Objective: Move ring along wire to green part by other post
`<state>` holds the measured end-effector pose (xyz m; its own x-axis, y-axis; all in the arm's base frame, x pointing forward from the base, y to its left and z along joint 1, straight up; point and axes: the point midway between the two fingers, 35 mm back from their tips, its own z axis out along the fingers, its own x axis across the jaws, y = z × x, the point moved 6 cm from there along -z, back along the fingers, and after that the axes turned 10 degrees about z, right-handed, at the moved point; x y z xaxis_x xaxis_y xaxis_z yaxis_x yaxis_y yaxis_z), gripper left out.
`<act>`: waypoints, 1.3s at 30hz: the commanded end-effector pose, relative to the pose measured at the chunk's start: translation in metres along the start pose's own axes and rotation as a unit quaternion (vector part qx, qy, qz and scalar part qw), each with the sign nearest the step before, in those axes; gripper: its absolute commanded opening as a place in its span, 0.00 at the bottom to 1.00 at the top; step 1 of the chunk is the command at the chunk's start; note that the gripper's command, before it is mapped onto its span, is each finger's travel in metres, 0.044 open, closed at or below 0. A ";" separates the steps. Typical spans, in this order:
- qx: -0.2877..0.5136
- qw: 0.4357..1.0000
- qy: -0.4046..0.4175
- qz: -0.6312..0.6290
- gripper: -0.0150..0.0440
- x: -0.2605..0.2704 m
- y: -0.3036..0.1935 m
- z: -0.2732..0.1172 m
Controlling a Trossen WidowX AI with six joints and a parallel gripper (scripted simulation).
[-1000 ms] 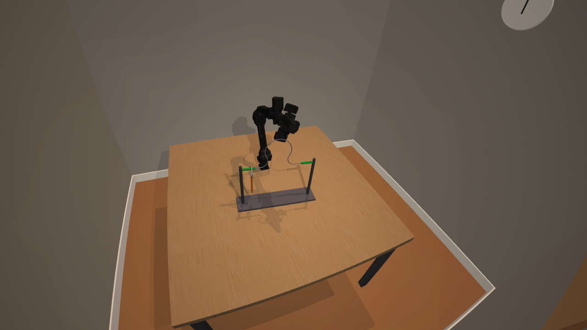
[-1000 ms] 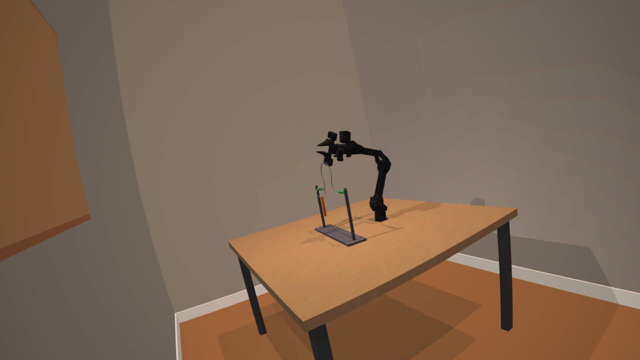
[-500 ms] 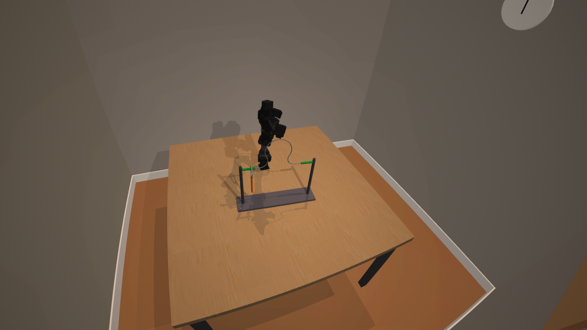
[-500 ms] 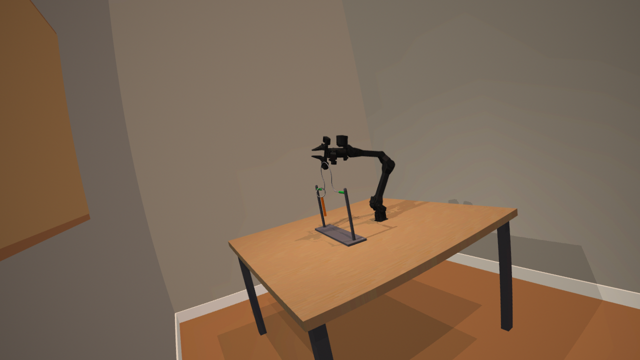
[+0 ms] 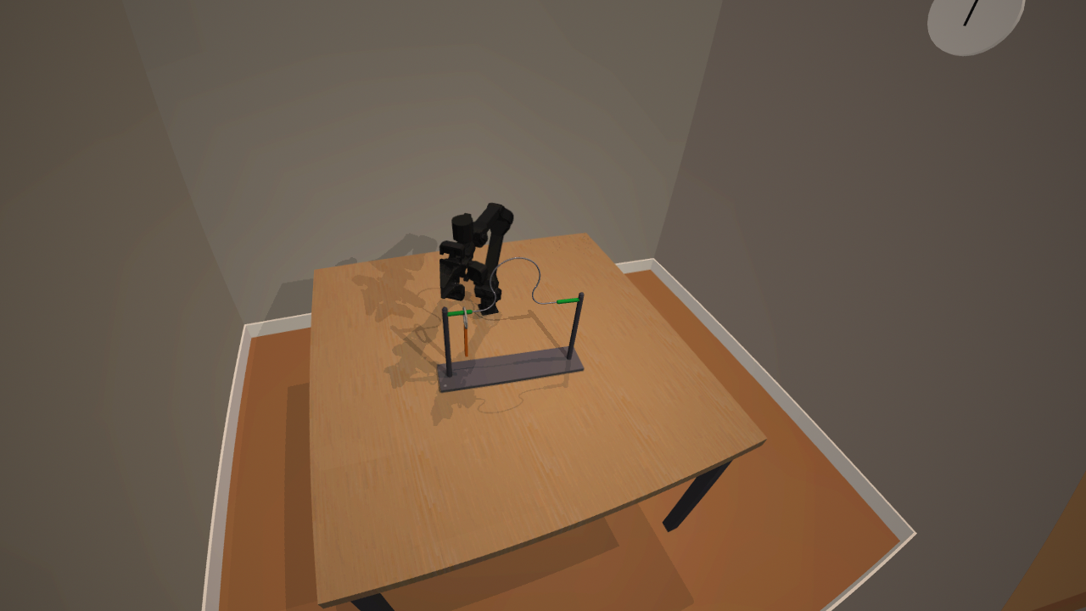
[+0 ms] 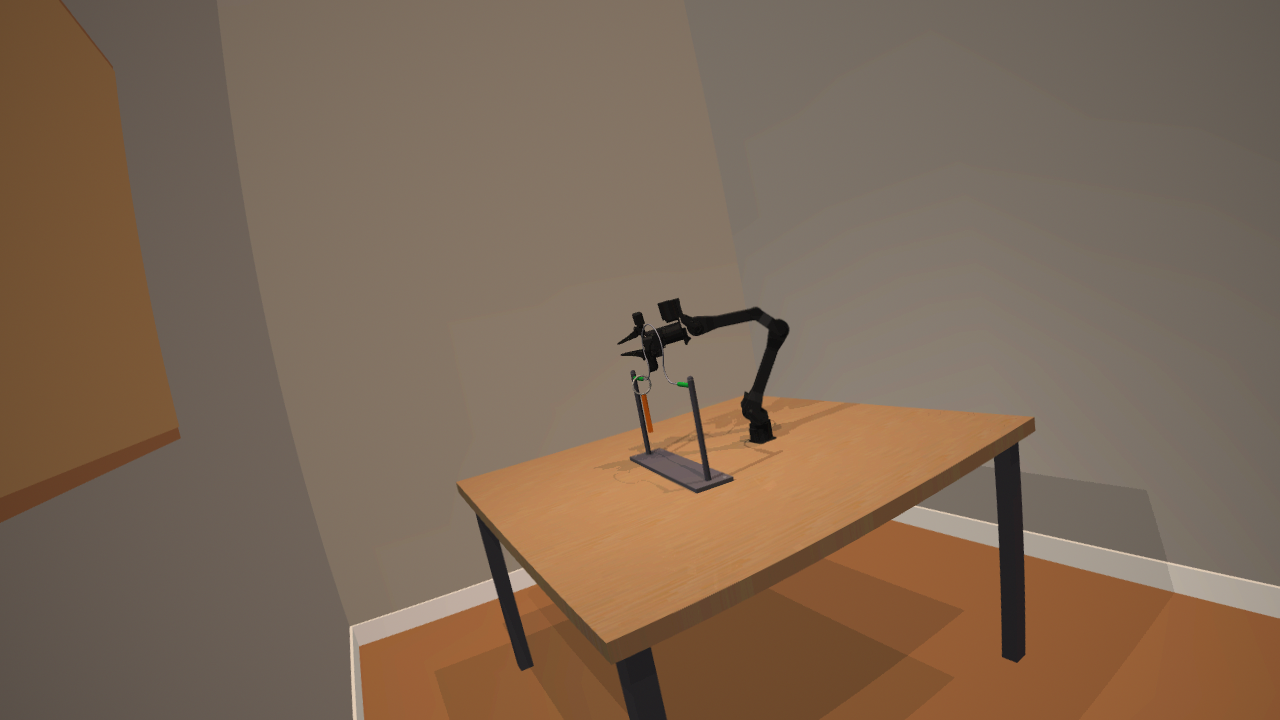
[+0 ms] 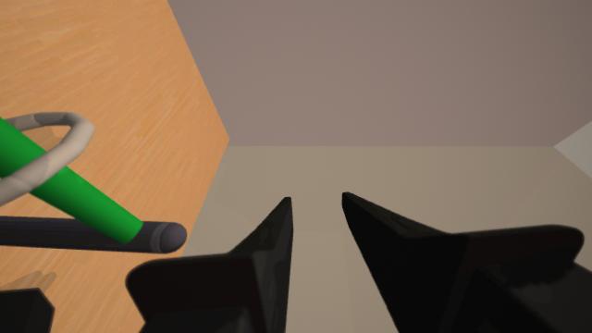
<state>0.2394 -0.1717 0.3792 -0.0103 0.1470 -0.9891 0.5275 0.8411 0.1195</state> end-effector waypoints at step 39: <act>-0.110 0.693 0.201 0.684 0.53 0.294 -0.077 -0.085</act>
<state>0.1351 -0.1733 0.0997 0.1533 0.9881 0.0073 0.1748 -0.0344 0.9840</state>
